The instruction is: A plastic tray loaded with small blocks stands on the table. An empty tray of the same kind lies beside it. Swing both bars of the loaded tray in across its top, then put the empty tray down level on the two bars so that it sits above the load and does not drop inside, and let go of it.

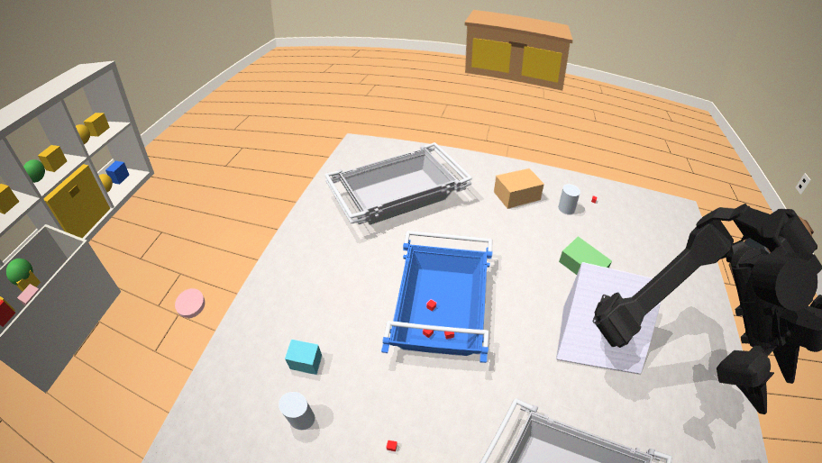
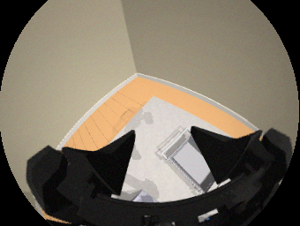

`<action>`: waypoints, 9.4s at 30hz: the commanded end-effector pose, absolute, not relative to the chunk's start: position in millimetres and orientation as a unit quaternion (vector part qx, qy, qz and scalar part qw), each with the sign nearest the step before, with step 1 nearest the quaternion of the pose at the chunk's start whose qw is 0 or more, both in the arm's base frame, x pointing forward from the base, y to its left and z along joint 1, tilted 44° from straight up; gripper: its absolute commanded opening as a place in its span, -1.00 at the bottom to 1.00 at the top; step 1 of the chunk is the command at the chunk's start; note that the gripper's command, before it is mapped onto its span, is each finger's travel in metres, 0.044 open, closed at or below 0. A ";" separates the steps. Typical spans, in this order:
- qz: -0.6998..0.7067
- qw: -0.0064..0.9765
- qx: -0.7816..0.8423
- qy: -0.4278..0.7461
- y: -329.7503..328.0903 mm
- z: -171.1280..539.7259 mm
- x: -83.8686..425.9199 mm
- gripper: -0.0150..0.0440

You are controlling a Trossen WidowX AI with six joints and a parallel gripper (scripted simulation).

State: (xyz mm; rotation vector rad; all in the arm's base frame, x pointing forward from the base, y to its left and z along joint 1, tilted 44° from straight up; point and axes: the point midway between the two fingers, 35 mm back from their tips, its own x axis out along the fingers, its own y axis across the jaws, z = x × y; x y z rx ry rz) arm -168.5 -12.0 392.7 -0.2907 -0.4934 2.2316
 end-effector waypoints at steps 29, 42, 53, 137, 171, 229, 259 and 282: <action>0.885 0.407 -0.115 -0.196 -12.0 392.7 -168.5 -0.19; 0.885 0.407 -0.115 -0.196 -12.0 392.7 -168.5 -0.19; 0.837 0.521 -0.140 -0.091 77.2 422.0 -112.1 -0.19; 0.369 0.663 0.152 0.633 -37.0 -108.2 416.5 -0.19; 0.370 0.661 0.154 0.634 0.1 -48.5 396.6 -0.19; 0.368 0.664 0.156 0.632 -24.9 -24.3 401.6 -0.49; 0.368 0.664 0.156 0.632 -24.9 -24.3 401.6 -0.49; 0.361 0.664 0.163 0.634 -38.2 -11.4 404.7 0.40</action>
